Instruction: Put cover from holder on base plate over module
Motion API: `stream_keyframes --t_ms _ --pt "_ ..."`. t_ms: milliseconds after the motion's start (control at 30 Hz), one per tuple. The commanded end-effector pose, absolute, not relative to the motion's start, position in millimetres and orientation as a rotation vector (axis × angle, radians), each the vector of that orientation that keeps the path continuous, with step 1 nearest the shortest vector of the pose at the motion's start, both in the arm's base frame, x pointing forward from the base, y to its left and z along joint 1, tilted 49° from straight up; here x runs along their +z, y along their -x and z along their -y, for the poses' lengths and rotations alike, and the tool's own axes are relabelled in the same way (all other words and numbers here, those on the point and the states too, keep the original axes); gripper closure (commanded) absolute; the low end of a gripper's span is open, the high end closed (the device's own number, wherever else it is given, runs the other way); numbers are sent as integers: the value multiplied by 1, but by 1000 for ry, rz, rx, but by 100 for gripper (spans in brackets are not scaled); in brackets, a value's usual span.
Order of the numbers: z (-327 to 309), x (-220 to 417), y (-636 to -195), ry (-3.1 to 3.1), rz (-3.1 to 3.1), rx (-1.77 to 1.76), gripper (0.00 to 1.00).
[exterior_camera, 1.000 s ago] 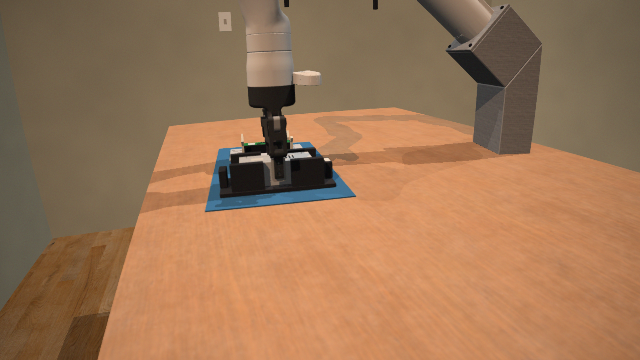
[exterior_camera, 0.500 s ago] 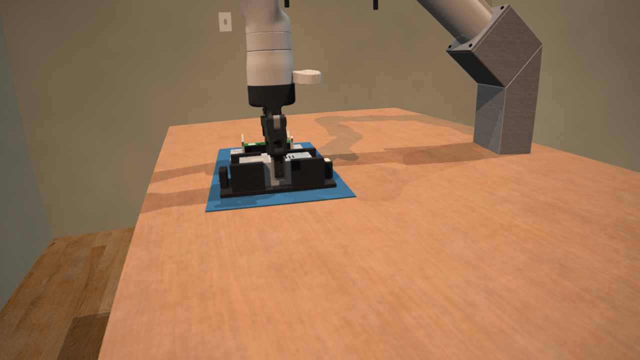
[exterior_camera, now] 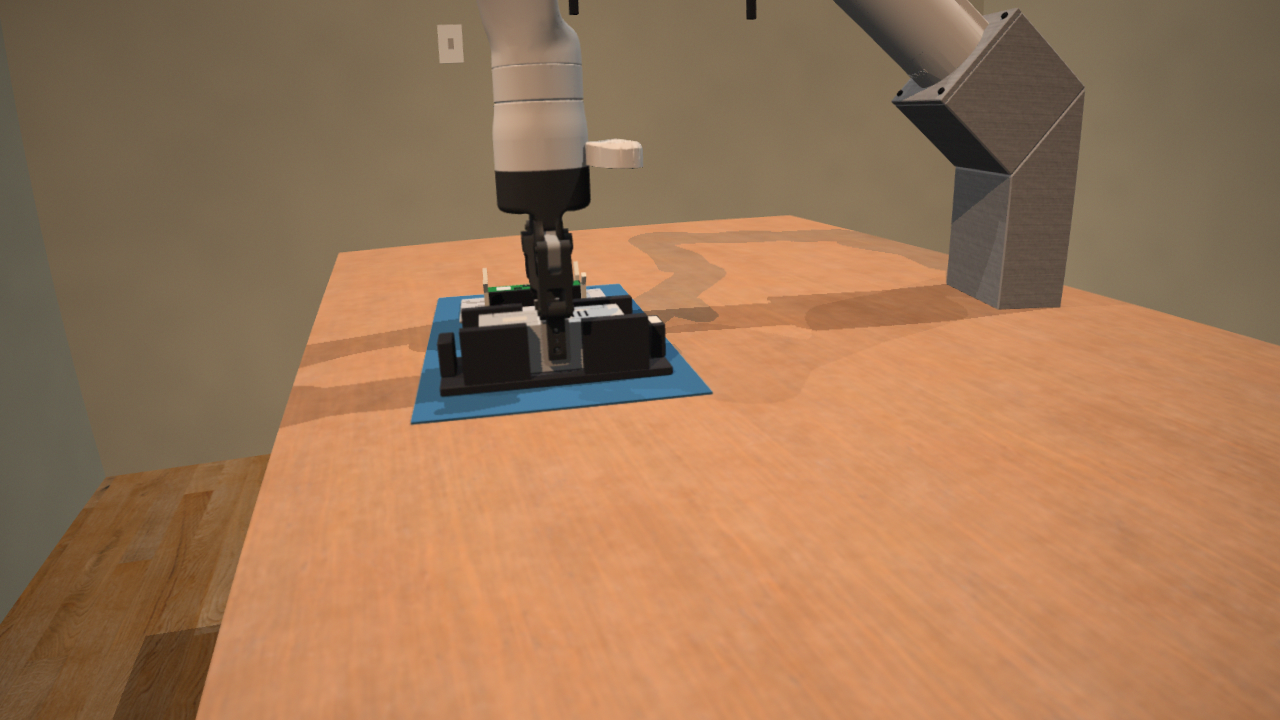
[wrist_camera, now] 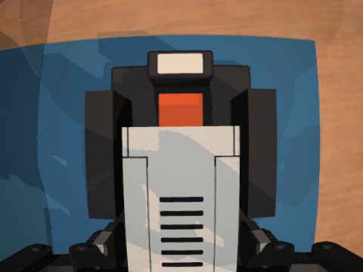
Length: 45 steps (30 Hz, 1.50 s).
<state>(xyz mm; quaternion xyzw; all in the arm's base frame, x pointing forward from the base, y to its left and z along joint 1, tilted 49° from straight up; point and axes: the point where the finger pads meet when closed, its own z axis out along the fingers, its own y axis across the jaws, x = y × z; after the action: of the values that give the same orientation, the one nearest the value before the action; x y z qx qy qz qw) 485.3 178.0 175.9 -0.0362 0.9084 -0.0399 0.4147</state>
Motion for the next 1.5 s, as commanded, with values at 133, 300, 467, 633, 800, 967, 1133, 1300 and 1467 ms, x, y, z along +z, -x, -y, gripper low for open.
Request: stream_keyframes --t_ms 133,300,467,633,800,967,1133,1300,1467 --pt "-178 176 -485 91 -2282 -99 30" --pt "-178 176 -485 91 -2282 -99 30" --pt "-178 176 -485 91 -2282 -99 30" --pt "-178 176 -485 91 -2282 -99 30" --pt "-178 176 -485 91 -2282 -99 100" --pt "-178 176 -485 91 -2282 -99 100" --pt "-178 176 -485 91 -2282 -99 100" --pt "-178 176 -485 91 -2282 -99 100" --pt "-179 176 -485 92 -2282 -99 100"
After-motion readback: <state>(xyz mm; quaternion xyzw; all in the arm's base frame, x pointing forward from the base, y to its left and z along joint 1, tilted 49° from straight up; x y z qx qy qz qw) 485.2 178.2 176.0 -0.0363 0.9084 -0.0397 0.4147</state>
